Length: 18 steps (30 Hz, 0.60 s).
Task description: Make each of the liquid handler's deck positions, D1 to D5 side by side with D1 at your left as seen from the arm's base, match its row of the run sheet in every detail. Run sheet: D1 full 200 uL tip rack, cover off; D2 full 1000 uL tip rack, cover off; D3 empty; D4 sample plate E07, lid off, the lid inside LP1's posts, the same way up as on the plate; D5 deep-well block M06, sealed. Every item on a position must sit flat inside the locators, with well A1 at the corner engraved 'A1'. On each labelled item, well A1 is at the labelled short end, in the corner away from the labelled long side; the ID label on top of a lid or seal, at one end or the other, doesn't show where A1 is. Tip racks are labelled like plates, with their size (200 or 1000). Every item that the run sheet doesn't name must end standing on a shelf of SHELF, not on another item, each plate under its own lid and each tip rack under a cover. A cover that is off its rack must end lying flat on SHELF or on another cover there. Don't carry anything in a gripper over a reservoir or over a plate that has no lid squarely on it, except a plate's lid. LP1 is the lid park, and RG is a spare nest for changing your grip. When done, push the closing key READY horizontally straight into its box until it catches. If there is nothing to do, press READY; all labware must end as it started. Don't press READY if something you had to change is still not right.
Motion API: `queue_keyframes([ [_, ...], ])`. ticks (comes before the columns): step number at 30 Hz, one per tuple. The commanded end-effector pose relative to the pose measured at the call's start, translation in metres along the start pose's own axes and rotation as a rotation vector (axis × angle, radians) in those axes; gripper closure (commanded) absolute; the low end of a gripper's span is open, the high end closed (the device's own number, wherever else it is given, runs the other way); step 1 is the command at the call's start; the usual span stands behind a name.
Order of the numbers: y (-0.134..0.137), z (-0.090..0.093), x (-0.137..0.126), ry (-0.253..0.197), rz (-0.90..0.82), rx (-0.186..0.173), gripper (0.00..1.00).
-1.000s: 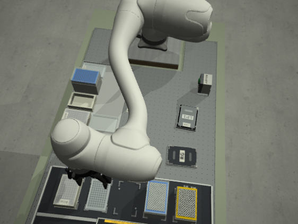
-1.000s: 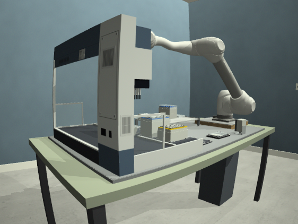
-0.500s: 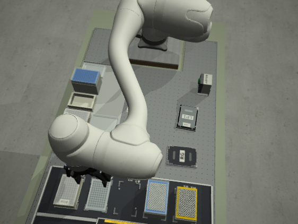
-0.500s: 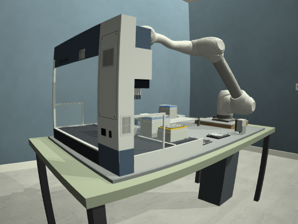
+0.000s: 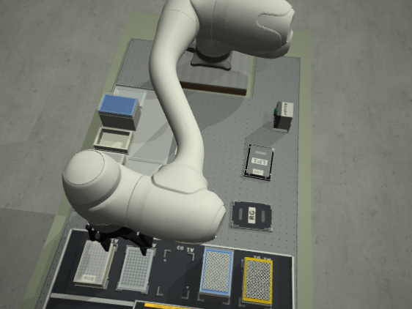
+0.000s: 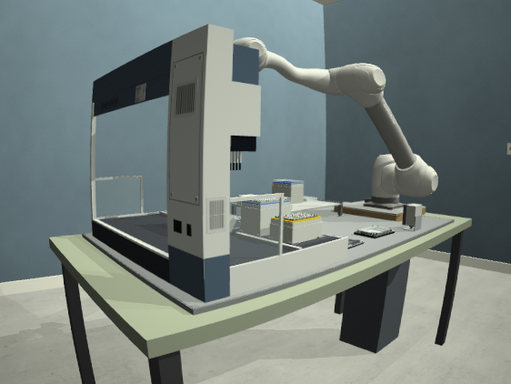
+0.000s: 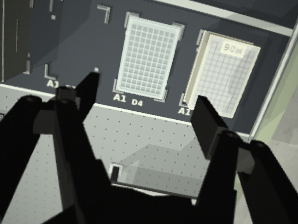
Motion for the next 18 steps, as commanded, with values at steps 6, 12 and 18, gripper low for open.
queue_keyframes([
  [6,0.000,-0.012,0.000,0.002,0.000,0.000,0.34],
  [12,0.000,-0.022,0.000,0.002,0.000,0.000,0.34],
  [18,-0.001,-0.027,-0.005,0.002,0.000,0.000,0.34],
])
Point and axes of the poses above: the point where the finger pads meet when closed, its own z axis out along the fingers, its own y axis across the jaws, x = y × z, the point moved 10 cm from there along -z, back along the fingers, and after that the axes turned 7 degrees about -z, right-handed, at the moved point
